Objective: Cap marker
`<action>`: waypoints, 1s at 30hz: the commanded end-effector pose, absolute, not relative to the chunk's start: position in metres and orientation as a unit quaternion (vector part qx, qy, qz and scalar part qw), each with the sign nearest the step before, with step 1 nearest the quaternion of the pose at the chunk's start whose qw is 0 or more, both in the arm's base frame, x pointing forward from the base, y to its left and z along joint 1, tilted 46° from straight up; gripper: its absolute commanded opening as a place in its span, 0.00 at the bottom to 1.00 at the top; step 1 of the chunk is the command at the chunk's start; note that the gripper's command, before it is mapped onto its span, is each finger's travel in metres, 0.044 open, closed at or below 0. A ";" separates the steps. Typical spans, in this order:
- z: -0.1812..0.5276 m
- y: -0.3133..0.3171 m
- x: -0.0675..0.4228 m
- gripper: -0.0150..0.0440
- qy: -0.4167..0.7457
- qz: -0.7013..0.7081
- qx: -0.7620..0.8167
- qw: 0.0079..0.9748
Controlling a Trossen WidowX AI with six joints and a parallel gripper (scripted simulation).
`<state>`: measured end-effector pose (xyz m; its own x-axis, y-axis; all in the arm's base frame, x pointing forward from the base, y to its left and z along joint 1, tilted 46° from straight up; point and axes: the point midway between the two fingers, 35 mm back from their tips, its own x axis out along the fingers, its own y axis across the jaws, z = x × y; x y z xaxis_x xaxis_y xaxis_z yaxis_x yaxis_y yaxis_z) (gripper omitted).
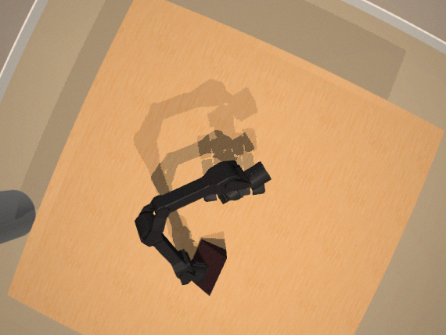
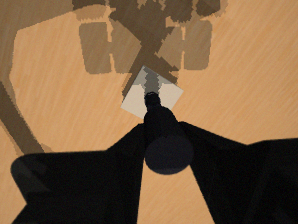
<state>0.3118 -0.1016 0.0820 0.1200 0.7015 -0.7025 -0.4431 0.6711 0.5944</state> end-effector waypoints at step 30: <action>0.050 -0.067 0.319 0.25 0.538 0.387 0.124 0.738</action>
